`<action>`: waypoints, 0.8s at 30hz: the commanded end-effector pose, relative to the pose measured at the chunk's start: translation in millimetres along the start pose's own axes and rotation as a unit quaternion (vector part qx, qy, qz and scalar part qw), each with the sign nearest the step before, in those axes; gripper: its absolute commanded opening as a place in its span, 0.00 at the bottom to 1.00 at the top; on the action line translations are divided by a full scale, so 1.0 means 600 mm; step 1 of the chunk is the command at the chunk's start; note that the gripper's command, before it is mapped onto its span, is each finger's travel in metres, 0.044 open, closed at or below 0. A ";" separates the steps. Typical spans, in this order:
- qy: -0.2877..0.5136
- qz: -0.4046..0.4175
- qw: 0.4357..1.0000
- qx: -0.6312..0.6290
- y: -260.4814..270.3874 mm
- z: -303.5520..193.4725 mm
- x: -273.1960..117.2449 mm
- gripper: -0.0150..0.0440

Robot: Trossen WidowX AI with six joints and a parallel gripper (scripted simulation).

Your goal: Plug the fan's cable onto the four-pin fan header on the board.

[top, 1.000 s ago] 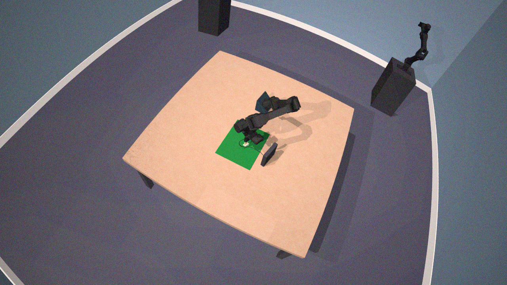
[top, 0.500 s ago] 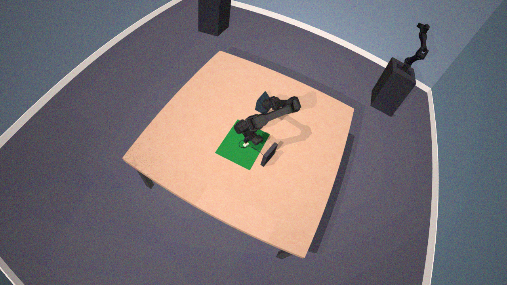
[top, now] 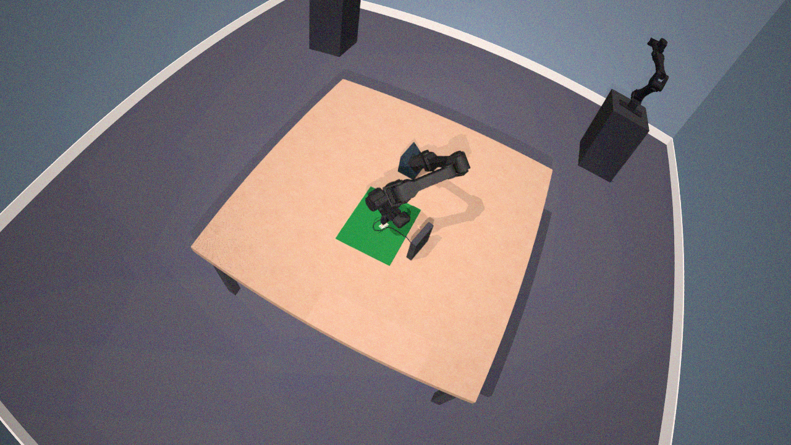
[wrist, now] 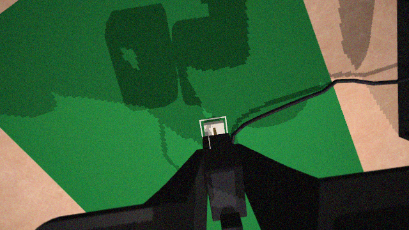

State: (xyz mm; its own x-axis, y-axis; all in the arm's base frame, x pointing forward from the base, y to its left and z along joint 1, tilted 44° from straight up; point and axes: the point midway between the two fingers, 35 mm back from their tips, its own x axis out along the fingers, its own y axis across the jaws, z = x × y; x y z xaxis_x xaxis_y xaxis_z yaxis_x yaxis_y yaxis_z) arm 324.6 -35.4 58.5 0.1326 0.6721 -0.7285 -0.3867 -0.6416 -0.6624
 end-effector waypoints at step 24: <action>0.000 -0.003 1.000 0.002 -0.002 -0.001 0.005 0.25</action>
State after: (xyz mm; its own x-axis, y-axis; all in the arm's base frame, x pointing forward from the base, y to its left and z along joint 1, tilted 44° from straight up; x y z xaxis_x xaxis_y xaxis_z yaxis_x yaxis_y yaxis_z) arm 326.2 -34.0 57.6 0.1332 0.6720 -0.7285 -0.3851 -0.6422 -0.6628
